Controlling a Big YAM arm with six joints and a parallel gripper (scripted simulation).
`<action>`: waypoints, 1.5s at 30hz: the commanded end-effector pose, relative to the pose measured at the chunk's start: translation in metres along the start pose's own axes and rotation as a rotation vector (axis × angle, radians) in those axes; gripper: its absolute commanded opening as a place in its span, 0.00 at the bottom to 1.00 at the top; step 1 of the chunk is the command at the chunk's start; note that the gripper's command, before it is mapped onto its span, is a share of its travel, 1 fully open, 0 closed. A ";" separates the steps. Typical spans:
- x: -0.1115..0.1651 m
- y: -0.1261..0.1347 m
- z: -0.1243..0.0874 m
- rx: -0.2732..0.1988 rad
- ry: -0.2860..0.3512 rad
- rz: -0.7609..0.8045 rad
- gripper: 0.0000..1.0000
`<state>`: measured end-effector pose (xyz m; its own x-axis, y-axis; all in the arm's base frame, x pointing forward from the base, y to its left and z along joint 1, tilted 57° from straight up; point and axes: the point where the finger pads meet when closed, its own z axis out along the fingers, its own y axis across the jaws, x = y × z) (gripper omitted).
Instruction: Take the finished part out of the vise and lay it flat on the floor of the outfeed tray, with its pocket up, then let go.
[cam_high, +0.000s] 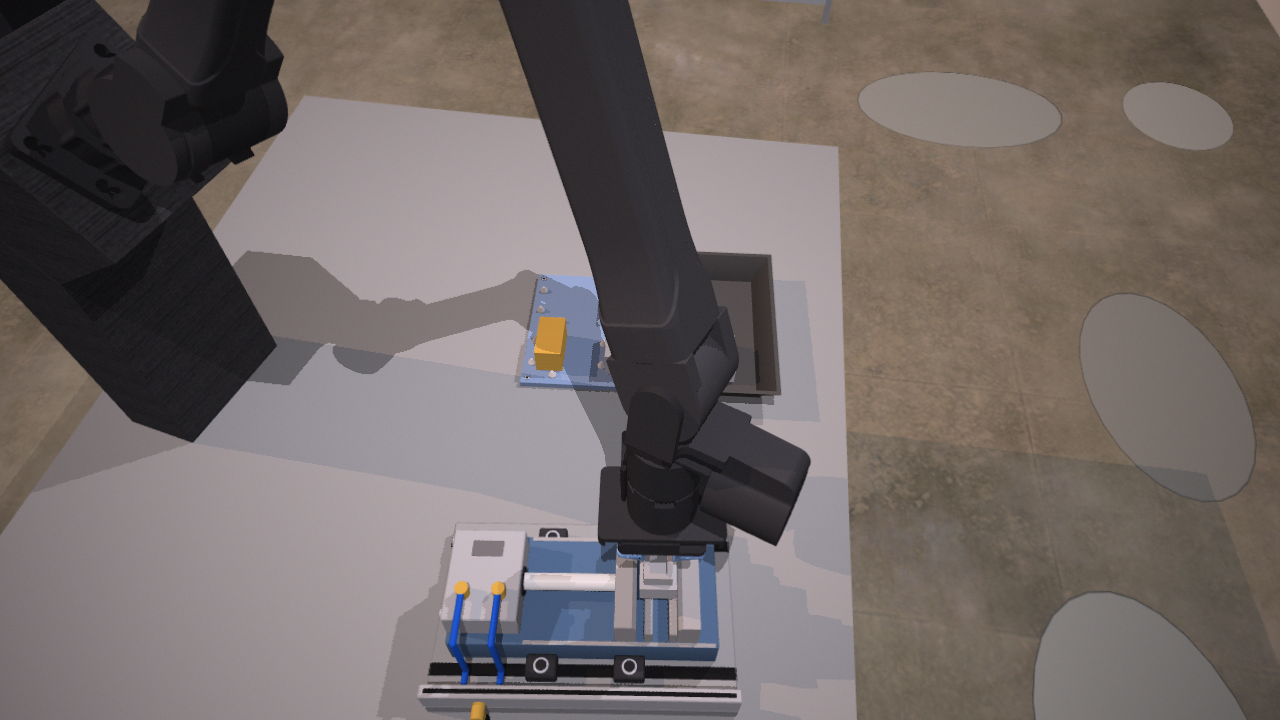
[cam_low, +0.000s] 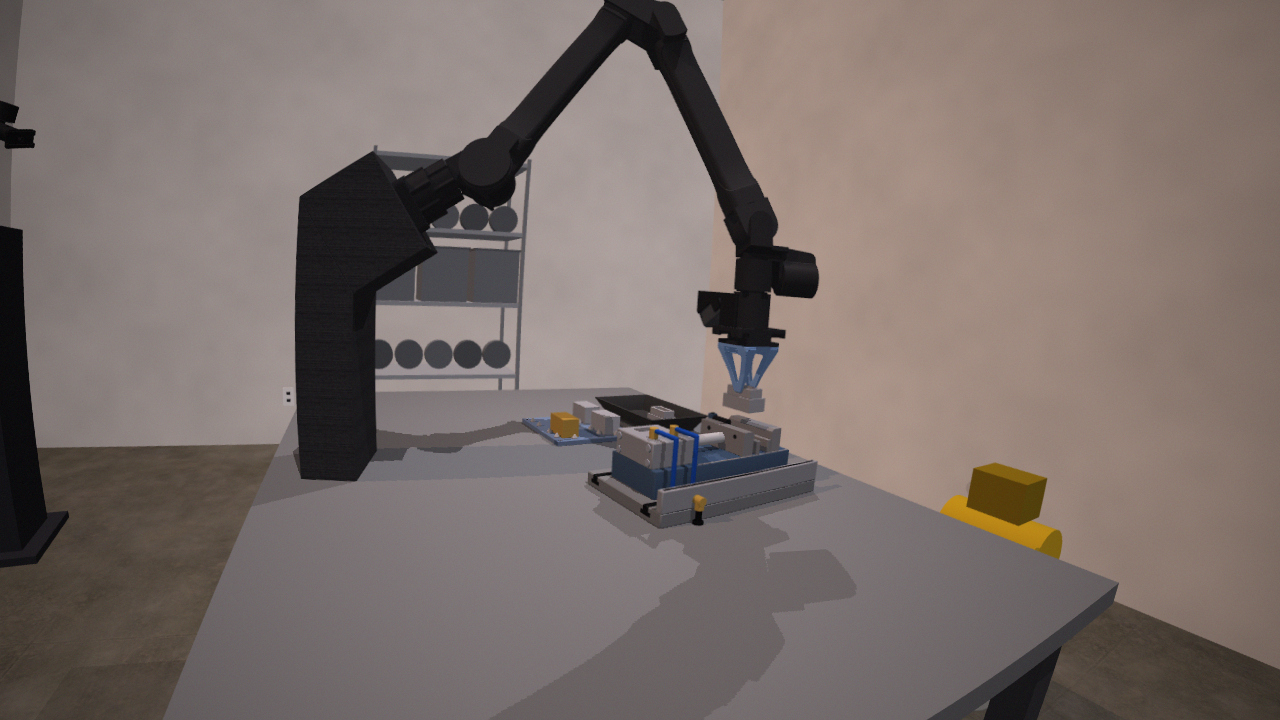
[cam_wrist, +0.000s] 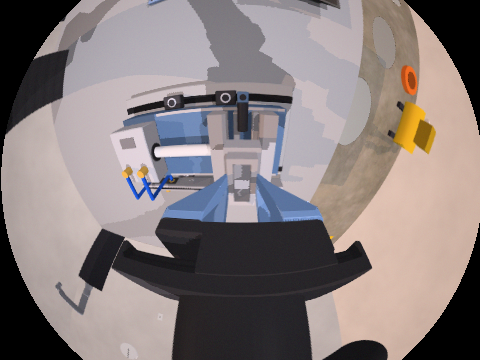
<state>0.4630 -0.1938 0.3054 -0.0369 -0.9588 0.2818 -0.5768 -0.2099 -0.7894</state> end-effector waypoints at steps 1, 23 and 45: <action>0.010 -0.010 -0.021 0.025 0.024 -0.009 0.00; -0.023 -0.018 -0.017 0.041 0.013 0.000 0.00; -0.170 -0.053 -0.007 0.034 -0.002 0.024 0.00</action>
<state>0.4844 -0.0354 0.2892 -0.0317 -0.9503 0.3097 -0.5821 -0.2343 -0.7786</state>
